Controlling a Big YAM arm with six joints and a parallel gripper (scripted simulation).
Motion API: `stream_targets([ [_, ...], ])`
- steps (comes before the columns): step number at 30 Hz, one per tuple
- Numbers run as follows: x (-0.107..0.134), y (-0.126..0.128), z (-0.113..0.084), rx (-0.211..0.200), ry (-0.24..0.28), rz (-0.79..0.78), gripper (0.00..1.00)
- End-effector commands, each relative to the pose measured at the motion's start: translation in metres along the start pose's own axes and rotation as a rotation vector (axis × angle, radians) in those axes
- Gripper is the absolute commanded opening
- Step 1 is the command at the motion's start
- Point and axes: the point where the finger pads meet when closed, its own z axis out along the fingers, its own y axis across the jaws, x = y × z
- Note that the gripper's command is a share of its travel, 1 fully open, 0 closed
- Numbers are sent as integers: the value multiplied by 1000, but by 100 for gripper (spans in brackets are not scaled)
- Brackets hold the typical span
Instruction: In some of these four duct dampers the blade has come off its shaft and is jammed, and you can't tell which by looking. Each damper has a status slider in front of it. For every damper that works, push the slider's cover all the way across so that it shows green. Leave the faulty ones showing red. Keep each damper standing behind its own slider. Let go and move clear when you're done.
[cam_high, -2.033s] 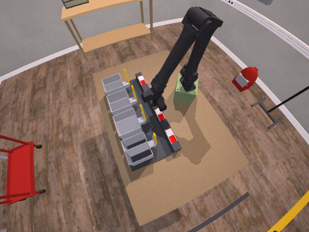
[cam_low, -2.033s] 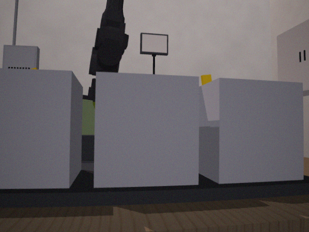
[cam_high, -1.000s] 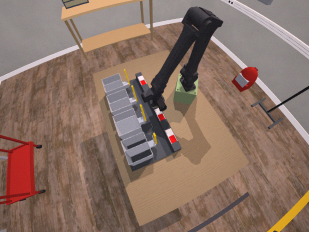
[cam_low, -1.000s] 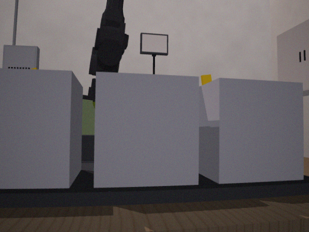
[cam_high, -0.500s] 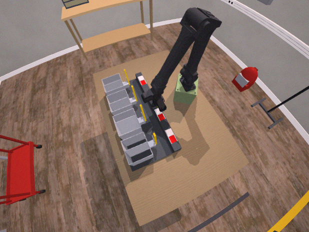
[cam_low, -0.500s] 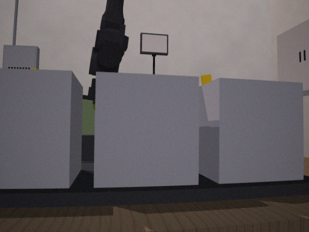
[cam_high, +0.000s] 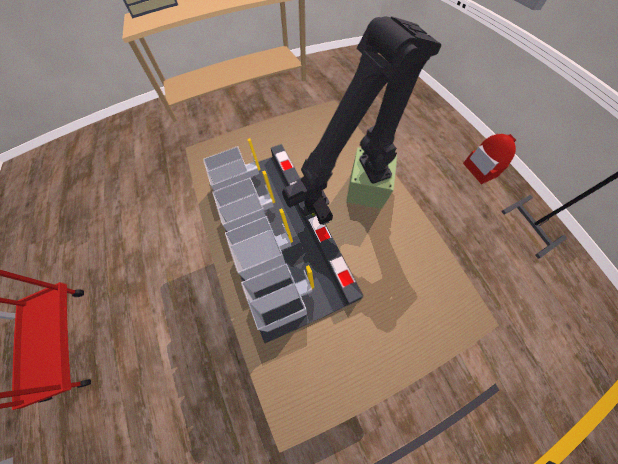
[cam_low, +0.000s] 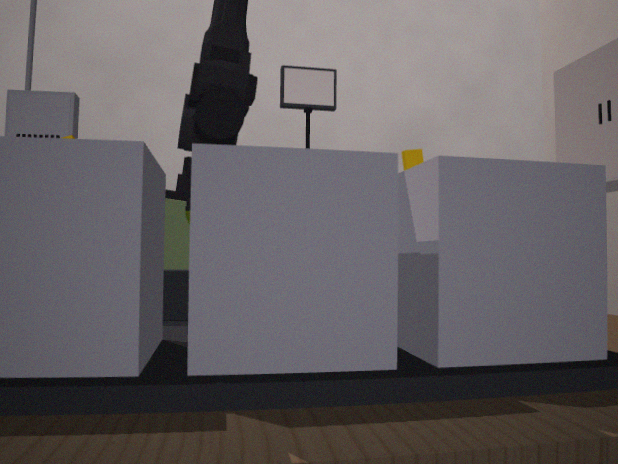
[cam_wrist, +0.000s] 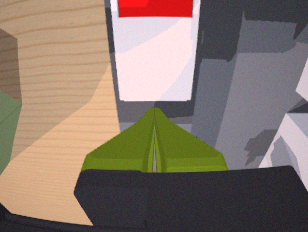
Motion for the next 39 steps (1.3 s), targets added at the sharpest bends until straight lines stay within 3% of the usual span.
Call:
stream_targets([
  [1, -1, 3, 3, 3, 4, 4, 0],
  [39, -4, 2, 2, 6, 3, 1, 0],
])
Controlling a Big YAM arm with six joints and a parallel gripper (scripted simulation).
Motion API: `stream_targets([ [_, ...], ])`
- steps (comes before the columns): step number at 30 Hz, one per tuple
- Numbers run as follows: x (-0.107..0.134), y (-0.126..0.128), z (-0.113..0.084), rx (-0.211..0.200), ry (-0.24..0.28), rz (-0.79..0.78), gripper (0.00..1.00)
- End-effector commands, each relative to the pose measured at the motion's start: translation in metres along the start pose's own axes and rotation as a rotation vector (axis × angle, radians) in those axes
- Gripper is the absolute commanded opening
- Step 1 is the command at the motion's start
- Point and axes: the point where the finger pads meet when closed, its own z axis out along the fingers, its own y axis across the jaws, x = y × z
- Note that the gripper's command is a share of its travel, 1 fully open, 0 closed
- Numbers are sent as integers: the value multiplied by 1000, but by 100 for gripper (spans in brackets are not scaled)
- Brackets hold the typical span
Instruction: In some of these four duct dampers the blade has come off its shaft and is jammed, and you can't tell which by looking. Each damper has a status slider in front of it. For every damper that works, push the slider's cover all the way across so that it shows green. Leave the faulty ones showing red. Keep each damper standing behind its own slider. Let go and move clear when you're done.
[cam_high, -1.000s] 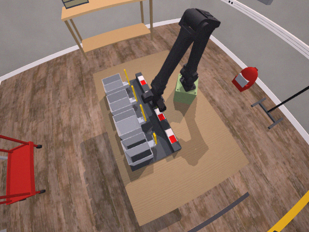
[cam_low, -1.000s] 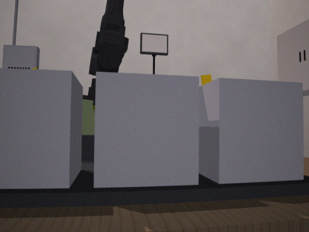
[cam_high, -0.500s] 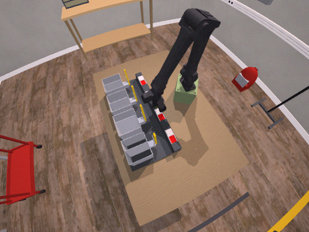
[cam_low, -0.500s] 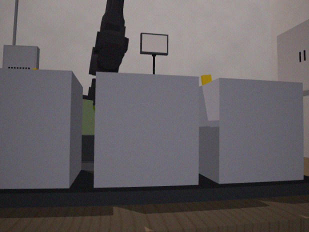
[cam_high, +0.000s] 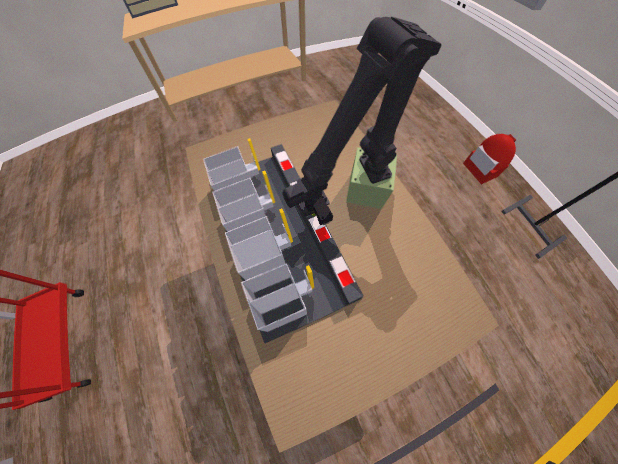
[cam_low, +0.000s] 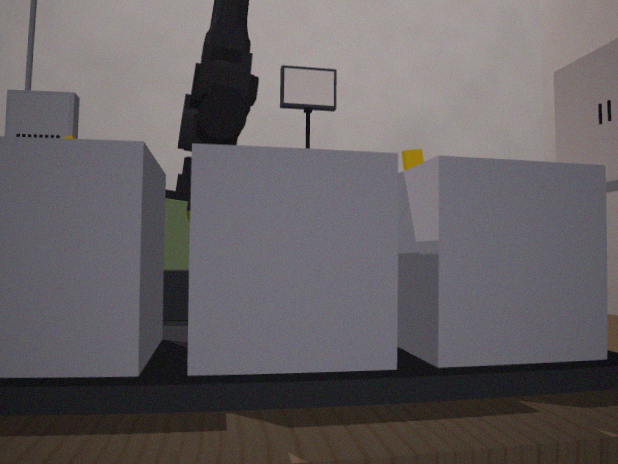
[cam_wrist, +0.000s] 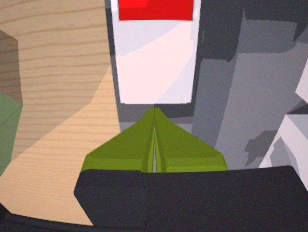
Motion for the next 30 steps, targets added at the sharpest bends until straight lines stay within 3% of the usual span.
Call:
stream_targets([
  [1, -2, 2, 2, 7, 3, 1, 0],
  [30, -13, -1, -2, 22, -3, -2, 0],
])
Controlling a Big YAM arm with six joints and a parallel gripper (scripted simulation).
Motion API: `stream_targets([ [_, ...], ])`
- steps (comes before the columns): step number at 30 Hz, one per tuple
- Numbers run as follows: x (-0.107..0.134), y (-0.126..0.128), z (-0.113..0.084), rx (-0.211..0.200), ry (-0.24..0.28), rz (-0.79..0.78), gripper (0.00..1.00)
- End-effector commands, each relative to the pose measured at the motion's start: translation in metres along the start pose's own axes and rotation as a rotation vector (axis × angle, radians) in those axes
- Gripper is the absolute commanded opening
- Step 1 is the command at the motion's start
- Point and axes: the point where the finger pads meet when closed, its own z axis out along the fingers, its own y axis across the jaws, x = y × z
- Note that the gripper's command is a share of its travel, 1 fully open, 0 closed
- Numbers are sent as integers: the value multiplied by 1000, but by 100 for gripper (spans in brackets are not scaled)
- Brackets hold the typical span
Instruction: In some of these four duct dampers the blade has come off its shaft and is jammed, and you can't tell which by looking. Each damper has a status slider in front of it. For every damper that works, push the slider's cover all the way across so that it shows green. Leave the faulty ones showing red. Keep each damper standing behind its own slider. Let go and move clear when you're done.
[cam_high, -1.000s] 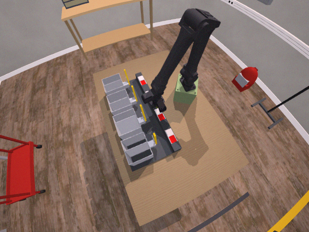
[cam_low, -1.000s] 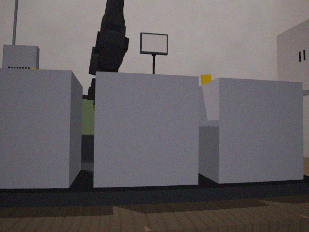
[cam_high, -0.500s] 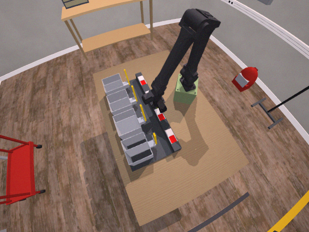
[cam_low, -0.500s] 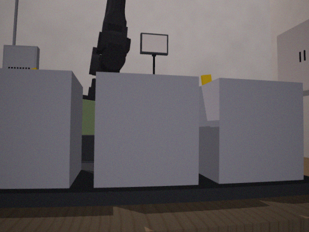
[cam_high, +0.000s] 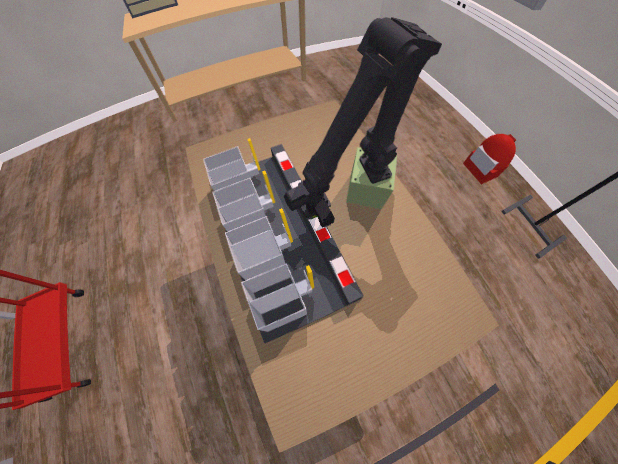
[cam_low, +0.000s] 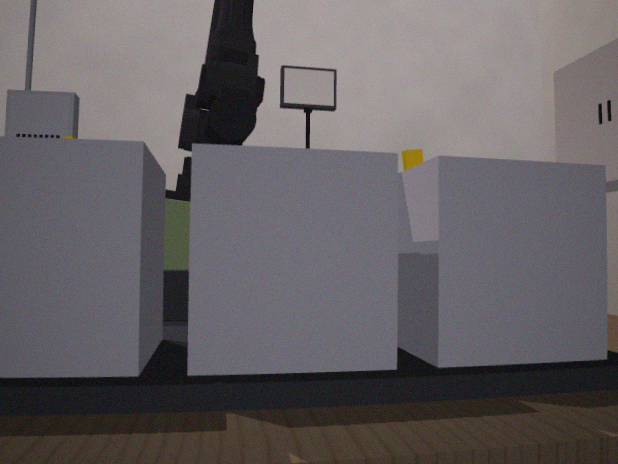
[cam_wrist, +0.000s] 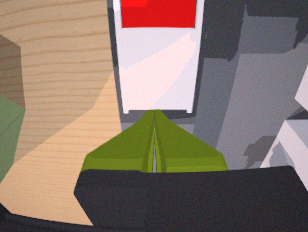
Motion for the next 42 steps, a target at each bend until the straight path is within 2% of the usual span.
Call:
stream_targets([
  [1, -5, -3, -3, 25, -7, -1, 0],
  [42, -31, -16, -8, 38, -12, -2, 0],
])
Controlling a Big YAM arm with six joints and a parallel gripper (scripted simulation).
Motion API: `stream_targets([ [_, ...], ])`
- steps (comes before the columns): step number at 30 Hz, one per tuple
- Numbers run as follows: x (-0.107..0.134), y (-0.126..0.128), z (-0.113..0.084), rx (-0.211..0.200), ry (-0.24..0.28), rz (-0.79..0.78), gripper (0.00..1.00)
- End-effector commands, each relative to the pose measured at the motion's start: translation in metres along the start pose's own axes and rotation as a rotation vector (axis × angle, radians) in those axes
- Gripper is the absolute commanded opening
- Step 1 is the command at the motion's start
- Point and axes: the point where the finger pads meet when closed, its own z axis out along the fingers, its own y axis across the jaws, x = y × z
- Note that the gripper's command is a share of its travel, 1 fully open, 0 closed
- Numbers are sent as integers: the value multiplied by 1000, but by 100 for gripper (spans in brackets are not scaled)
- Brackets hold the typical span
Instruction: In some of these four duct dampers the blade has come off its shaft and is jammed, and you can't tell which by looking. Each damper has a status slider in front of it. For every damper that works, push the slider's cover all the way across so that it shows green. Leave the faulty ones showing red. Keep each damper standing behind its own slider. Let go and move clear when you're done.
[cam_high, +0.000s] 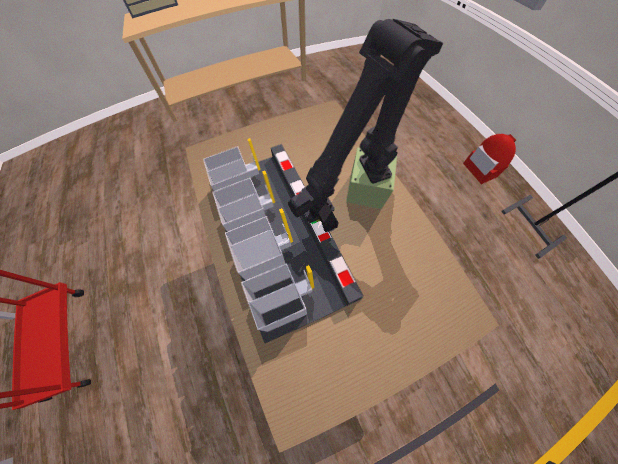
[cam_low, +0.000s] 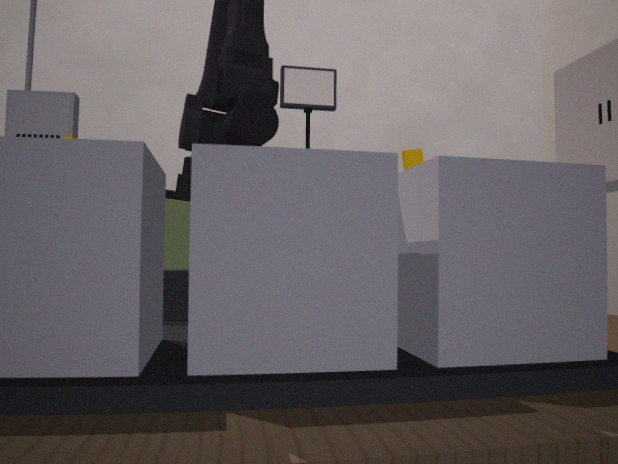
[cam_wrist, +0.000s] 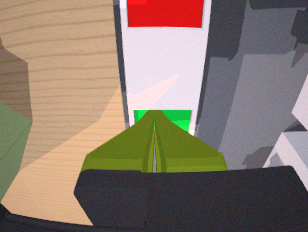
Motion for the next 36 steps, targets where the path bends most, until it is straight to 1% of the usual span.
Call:
stream_targets([
  [1, -11, -20, -9, 41, -12, -2, 0],
  [36, -28, -18, -9, 34, -13, -1, 0],
])
